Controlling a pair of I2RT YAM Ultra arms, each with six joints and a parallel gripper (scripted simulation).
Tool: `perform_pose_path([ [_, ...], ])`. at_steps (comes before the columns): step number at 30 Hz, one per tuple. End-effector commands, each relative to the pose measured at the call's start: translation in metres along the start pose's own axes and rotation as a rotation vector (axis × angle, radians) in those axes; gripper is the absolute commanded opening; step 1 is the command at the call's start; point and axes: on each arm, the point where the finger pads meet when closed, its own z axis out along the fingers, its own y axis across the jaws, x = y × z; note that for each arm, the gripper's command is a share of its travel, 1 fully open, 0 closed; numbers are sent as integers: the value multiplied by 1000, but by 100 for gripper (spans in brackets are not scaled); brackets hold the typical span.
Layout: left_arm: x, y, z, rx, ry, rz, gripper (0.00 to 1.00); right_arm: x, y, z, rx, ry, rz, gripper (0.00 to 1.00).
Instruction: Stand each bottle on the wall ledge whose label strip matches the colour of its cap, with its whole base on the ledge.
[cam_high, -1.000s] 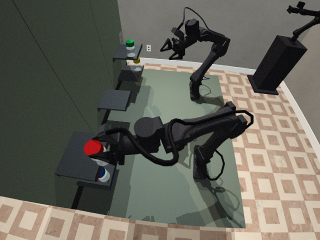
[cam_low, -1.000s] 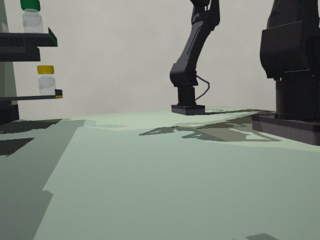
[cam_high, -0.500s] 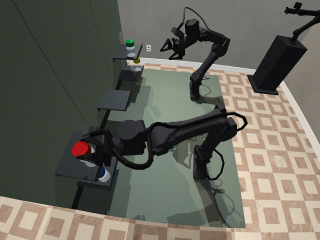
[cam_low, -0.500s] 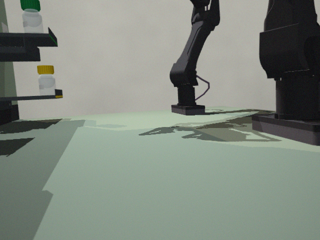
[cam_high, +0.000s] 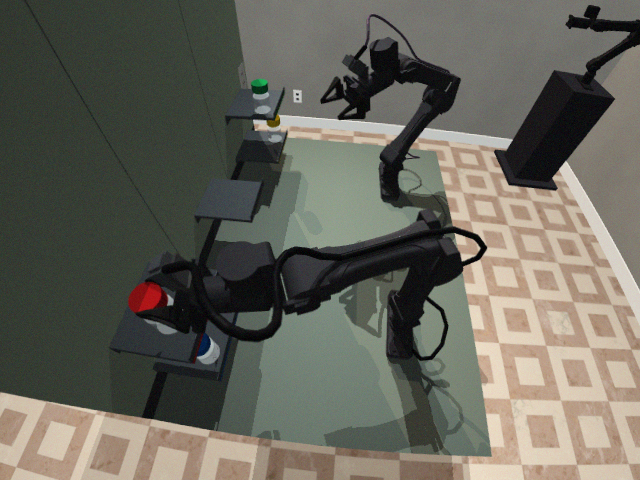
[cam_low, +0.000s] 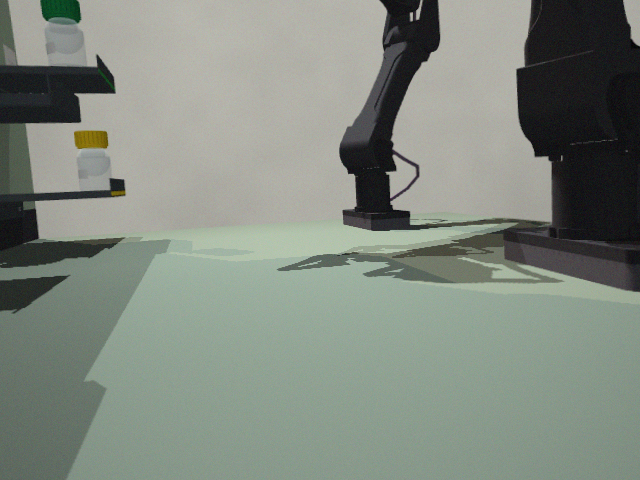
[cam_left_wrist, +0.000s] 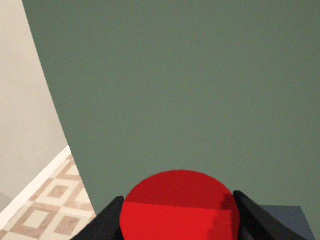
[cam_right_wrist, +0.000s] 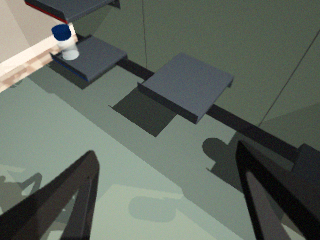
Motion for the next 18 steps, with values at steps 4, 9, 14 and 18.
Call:
perform_pose_path([
  [4, -55, -4, -9, 0, -141, 38, 49, -12, 0, -8, 5, -31, -4, 87],
  [9, -53, -4, -9, -1, -144, 38, 49, -12, 0, -8, 5, -31, -4, 87],
  [14, -60, -5, -13, -2, -189, 42, 49, -12, 0, -8, 5, -31, -4, 87],
  [18, -42, -5, -11, -2, -208, 36, 49, -12, 0, -8, 5, -31, -4, 87],
])
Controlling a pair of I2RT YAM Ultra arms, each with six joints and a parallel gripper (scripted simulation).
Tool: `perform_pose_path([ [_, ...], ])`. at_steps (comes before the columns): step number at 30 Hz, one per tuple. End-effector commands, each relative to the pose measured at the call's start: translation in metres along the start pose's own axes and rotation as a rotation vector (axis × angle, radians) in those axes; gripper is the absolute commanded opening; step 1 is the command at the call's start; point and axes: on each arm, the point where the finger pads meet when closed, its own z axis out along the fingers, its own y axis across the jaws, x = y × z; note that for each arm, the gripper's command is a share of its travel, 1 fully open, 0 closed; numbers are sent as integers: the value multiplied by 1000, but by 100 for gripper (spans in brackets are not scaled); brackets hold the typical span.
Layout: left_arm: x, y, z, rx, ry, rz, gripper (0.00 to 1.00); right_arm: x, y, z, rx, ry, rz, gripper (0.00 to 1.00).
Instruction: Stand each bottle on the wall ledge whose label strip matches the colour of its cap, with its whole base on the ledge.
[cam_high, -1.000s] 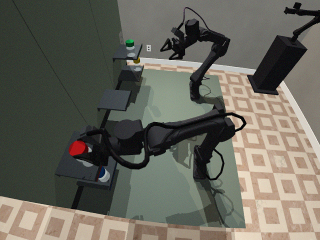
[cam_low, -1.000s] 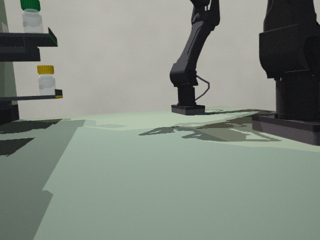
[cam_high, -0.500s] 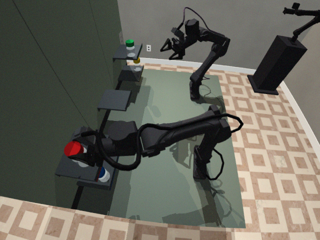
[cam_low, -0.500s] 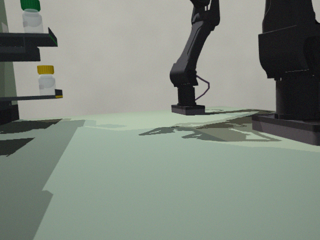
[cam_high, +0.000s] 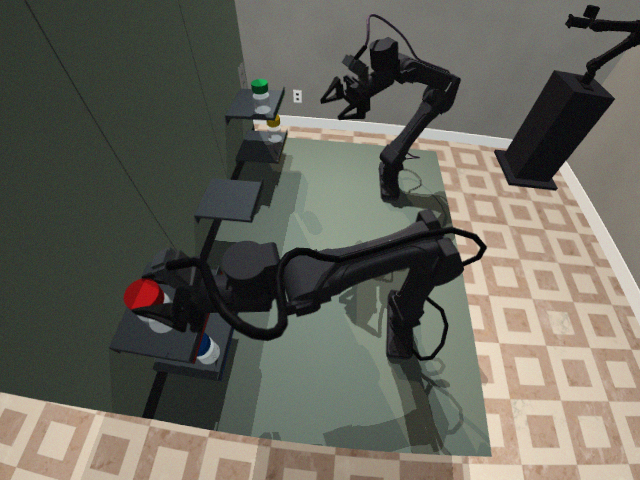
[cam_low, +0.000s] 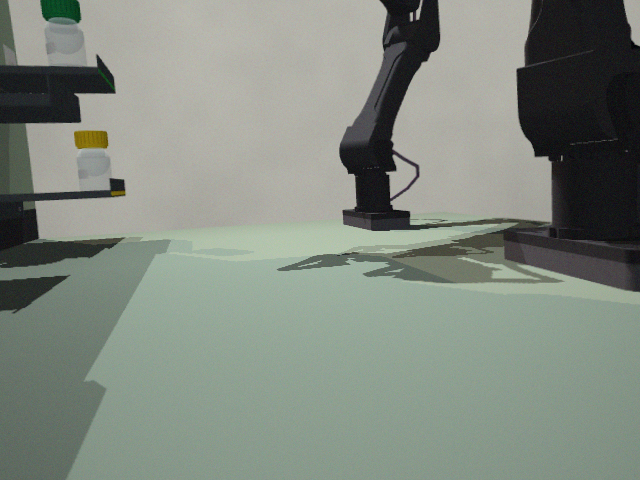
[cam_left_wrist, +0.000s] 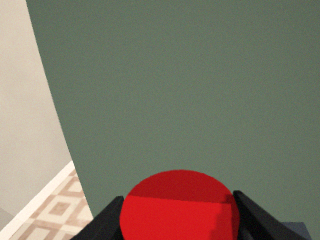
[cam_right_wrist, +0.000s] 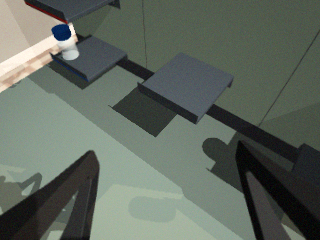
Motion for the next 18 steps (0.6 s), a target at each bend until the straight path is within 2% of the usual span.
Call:
perform_pose_path([
  [1, -25, -5, -8, -1, -128, 18, 49, -12, 0, -8, 5, -31, -4, 87],
  [4, 1, -4, -3, 2, -46, 9, 49, -12, 0, -8, 5, -31, -4, 87],
  [8, -10, -4, -4, 1, -88, 17, 49, -12, 0, -8, 5, -31, -4, 87],
  [10, 6, -5, -3, 2, -64, 7, 49, -12, 0, -8, 5, -31, -4, 87],
  [14, -1, -5, -3, 2, -82, 10, 49, -12, 0, -8, 5, -31, -4, 87],
  [18, 10, -5, -2, 2, -67, 7, 49, -12, 0, -8, 5, -31, -4, 87],
])
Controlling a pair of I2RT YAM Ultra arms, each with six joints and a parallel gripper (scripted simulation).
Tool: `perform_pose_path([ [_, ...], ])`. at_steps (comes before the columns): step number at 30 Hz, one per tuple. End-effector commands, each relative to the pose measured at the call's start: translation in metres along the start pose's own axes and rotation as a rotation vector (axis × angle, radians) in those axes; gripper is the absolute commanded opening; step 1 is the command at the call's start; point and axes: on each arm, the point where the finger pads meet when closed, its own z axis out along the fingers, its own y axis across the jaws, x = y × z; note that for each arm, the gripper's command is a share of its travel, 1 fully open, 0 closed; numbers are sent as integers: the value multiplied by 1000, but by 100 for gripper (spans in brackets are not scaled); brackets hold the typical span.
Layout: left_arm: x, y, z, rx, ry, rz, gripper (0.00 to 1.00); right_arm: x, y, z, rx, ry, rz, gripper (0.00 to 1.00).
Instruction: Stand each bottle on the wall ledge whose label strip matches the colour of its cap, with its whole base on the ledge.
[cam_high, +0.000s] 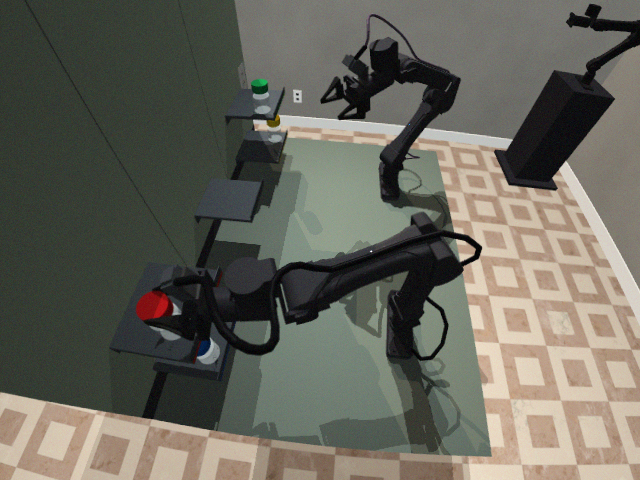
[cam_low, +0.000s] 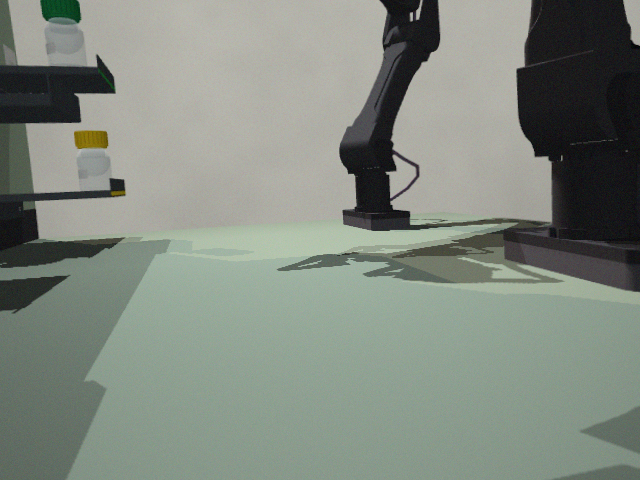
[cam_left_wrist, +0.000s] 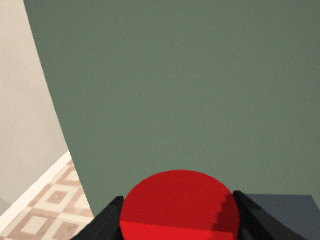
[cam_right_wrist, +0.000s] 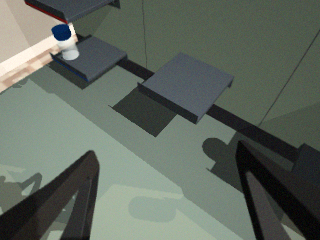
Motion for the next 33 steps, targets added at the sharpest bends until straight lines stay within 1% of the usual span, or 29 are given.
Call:
perform_pose_path([
  [1, -33, -5, -5, 2, -105, 17, 49, -12, 0, -8, 5, -31, -4, 87],
  [15, -33, -2, -6, 0, -105, 22, 49, -12, 0, -8, 5, -31, -4, 87],
  [17, -38, -4, -6, -3, -129, 16, 49, -12, 0, -8, 5, -31, -4, 87],
  [19, -19, -5, -5, 1, -89, 7, 49, -12, 0, -8, 5, -31, -4, 87],
  [20, -15, -5, -5, 3, -78, 8, 49, -12, 0, -8, 5, -31, -4, 87],
  [23, -20, -5, -5, 3, -89, 11, 49, -12, 0, -8, 5, -31, -4, 87],
  [32, -20, -5, -5, 3, -89, 11, 49, -12, 0, -8, 5, -31, -4, 87],
  [33, -20, -5, -5, 3, -89, 11, 61, -12, 0, -8, 5, -31, -4, 87],
])
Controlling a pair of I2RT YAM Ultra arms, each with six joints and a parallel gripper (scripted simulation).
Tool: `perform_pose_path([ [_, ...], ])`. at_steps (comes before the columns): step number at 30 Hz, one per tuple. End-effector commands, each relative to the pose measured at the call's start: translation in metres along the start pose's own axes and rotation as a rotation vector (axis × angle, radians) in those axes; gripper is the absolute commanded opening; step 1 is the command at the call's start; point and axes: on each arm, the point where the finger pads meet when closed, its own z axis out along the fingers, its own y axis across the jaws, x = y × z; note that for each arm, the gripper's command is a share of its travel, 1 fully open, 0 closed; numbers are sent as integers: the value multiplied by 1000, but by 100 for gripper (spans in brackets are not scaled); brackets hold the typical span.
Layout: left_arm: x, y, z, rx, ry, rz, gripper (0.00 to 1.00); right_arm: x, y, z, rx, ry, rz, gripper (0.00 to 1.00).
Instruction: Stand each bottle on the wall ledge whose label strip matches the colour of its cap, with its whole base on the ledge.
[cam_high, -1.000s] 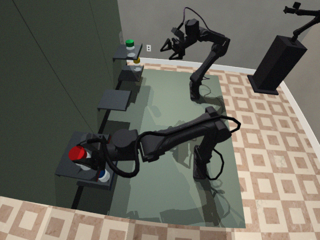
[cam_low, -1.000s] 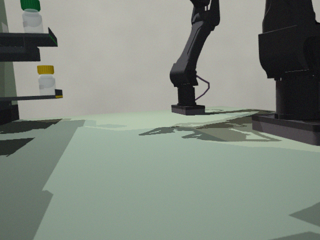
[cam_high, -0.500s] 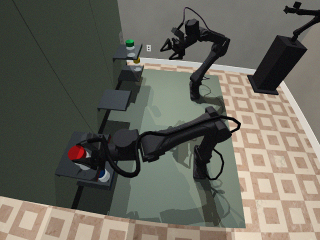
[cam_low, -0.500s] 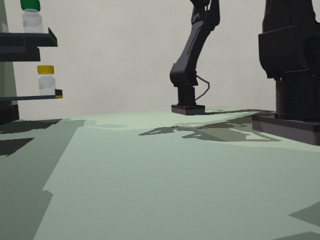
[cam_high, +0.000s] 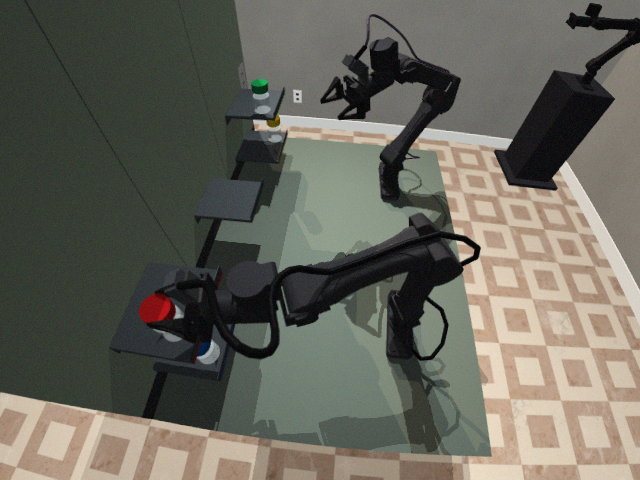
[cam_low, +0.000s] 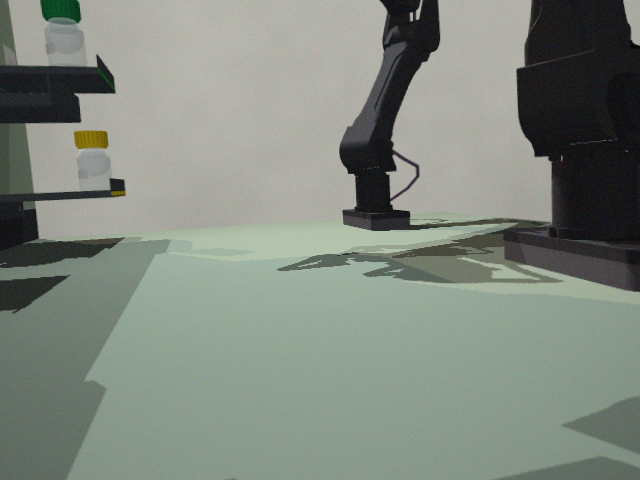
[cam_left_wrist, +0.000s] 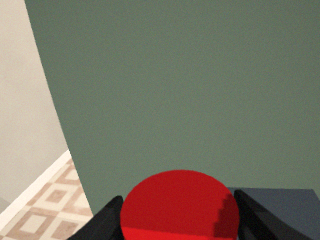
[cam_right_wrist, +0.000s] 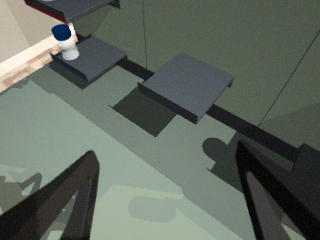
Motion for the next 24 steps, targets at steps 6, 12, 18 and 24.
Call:
perform_pose_path([
  [6, -26, -2, -15, -6, -80, 5, 70, -12, 0, -8, 5, -31, -4, 87],
  [12, -23, -1, -26, 0, -68, 8, 70, -12, 0, -8, 5, -31, -4, 87],
  [18, -23, 2, -36, 0, -68, 1, 70, -12, 0, -8, 5, -31, -4, 87],
  [24, -17, 2, -92, 0, -54, -4, 70, -12, 0, -8, 5, -31, -4, 87],
])
